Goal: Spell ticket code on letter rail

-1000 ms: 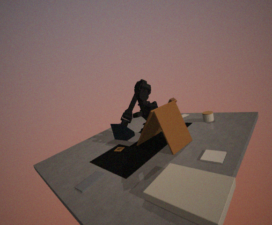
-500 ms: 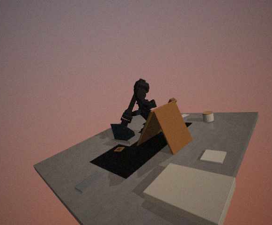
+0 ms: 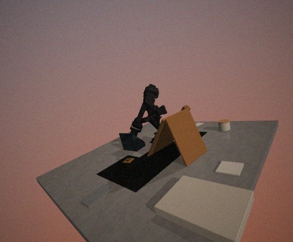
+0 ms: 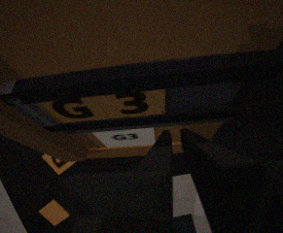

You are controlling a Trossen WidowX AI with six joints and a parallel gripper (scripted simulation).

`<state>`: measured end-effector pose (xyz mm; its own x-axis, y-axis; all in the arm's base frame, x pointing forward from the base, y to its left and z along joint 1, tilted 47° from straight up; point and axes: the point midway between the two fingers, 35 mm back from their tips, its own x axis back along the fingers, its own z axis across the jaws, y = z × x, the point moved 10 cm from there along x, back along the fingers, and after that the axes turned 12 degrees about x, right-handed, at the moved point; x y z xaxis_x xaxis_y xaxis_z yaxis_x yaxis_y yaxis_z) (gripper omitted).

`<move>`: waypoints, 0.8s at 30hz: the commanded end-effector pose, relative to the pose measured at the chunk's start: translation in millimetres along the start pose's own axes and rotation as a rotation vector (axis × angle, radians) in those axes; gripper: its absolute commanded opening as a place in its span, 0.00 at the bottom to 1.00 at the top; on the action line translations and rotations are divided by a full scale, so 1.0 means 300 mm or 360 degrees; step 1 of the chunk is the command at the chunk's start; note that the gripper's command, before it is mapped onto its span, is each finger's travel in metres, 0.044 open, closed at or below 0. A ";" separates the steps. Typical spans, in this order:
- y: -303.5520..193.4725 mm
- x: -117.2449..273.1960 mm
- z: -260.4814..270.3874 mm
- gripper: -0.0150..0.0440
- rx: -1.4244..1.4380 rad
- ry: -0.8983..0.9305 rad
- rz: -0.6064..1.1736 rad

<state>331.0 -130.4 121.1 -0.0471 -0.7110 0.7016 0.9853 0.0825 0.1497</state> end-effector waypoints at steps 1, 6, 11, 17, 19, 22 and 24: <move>-0.075 0.109 0.045 0.48 -0.0023 -0.0034 -0.0231; -0.220 0.238 0.130 0.70 -0.0033 -0.0107 -0.0594; -0.372 0.309 0.221 0.92 -0.0021 -0.0198 -0.0936; -0.416 0.319 0.247 1.00 -0.0013 -0.0228 -0.1032; -0.416 0.319 0.247 1.00 -0.0013 -0.0228 -0.1032; -0.416 0.319 0.247 1.00 -0.0013 -0.0228 -0.1032; -0.416 0.319 0.247 1.00 -0.0013 -0.0228 -0.1032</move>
<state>193.6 -157.7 220.1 -0.6419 -0.5190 0.5644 0.7595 -0.3290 0.5612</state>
